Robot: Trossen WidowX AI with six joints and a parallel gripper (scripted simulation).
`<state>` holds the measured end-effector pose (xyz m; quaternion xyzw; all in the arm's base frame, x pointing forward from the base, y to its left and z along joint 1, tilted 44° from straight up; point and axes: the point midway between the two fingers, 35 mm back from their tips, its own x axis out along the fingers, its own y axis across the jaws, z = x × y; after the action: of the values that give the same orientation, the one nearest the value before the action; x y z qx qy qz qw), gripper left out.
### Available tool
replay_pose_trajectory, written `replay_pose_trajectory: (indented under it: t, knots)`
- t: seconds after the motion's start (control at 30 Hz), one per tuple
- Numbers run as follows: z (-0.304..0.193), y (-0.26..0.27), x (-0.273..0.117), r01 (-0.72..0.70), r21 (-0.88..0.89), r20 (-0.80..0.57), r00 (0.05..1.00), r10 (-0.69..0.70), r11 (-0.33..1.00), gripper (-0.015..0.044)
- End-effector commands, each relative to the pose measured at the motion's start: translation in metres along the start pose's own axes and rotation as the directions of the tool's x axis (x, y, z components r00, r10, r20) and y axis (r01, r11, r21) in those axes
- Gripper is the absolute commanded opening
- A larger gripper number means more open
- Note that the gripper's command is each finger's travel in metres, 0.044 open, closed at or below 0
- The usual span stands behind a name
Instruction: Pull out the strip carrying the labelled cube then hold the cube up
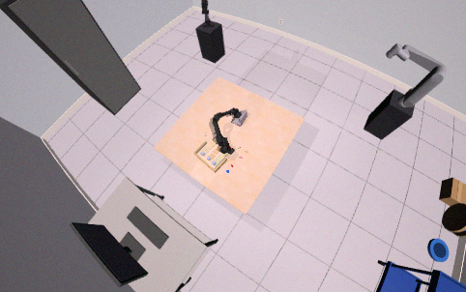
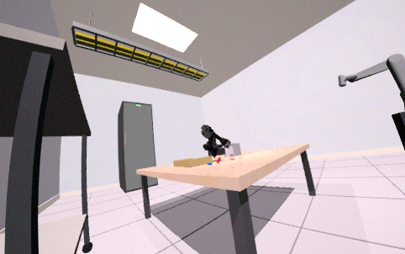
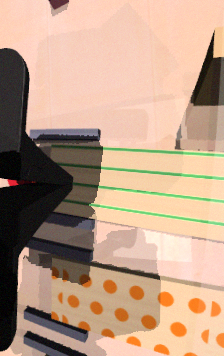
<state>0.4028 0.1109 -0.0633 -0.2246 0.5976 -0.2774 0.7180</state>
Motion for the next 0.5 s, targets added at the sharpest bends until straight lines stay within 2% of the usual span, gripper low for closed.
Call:
replay_pose_trajectory:
  t: [0.0, 0.47]
  knots:
    - [-0.001, -0.001, 0.008, 0.006, -0.006, -0.001, 1.000, -0.006, 1.000, 0.0000]
    - [-0.003, 0.000, 0.023, 0.007, -0.006, -0.001, 1.000, -0.007, 1.000, 0.0000]
